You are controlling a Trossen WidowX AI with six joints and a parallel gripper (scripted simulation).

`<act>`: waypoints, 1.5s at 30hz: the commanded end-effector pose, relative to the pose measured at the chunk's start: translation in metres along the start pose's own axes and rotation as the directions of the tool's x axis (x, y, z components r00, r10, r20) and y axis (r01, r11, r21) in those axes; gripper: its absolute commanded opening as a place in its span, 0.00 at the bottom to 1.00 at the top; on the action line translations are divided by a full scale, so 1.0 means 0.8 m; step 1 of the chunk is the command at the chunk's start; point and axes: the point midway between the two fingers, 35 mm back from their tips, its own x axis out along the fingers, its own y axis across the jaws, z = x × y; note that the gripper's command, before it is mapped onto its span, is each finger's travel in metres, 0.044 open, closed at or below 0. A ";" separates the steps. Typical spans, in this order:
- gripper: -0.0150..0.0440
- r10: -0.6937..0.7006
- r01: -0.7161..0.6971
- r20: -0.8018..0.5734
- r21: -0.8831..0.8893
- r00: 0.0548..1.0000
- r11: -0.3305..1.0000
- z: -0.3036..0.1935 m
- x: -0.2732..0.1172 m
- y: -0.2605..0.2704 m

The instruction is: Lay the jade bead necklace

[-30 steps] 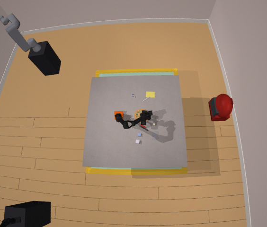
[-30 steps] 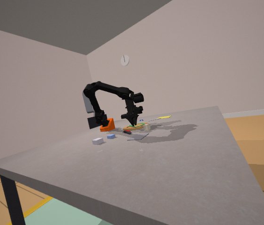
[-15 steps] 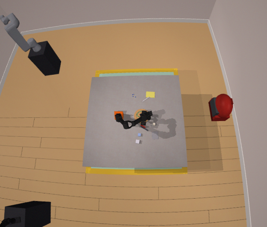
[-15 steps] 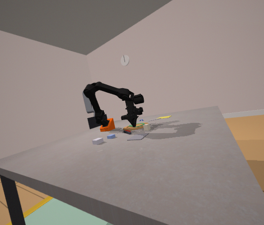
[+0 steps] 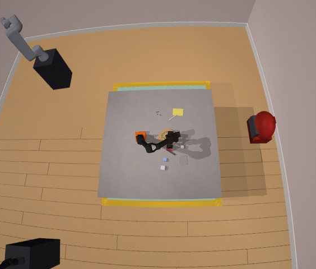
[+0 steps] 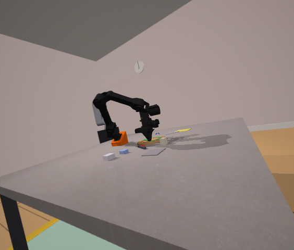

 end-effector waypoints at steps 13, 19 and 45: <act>0.25 0.001 -0.001 0.000 0.000 1.000 1.000 0.000 0.000 0.000; 0.25 0.001 -0.001 0.000 0.000 1.000 1.000 0.000 -0.001 0.000; 0.25 -0.004 0.003 -0.001 -0.010 1.000 1.000 -0.001 0.000 -0.001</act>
